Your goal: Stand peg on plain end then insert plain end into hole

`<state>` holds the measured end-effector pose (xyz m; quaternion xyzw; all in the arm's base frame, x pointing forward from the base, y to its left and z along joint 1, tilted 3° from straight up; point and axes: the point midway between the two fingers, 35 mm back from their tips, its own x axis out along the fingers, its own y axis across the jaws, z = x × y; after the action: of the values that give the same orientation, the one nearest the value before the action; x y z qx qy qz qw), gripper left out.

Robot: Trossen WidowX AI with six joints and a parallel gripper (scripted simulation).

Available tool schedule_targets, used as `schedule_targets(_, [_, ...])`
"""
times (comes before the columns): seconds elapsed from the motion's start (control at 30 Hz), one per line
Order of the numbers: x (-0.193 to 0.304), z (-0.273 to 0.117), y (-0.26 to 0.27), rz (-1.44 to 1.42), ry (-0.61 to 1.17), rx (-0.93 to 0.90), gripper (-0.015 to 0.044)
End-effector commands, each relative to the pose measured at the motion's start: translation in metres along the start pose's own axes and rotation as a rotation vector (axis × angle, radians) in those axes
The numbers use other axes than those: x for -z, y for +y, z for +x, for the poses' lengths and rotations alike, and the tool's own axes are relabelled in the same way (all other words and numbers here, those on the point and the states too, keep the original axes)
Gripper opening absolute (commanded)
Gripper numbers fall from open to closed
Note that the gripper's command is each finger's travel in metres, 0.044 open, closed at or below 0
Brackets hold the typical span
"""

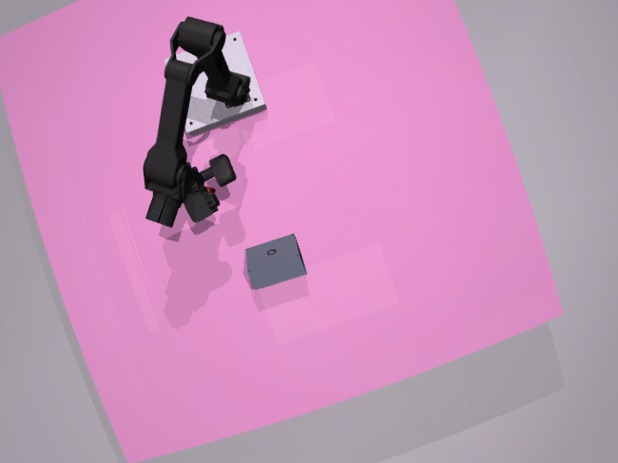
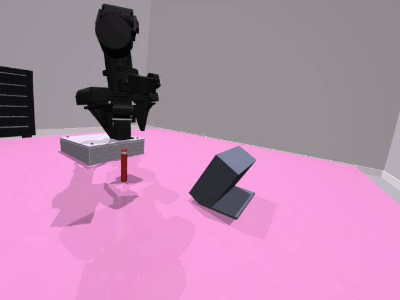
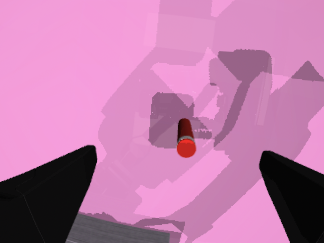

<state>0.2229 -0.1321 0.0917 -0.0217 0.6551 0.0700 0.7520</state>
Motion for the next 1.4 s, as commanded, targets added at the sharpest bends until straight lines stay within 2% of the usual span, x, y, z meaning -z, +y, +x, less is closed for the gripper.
schedule_targets(0.0, [0.001, -0.002, -0.001, -0.023, 0.096, 0.039, 0.0440])
schedule_targets(0.13, [0.002, -0.003, -0.002, -0.046, 0.170, 0.071, 0.0440])
schedule_targets(0.37, [0.003, -0.003, -0.002, -0.049, 0.170, 0.070, 0.0440])
schedule_targets(0.63, [0.006, 0.016, -0.003, -0.186, 0.175, 0.059, 0.0440])
schedule_targets(1.37, [0.009, 0.046, -0.007, -0.186, 0.175, 0.059, 0.0440])
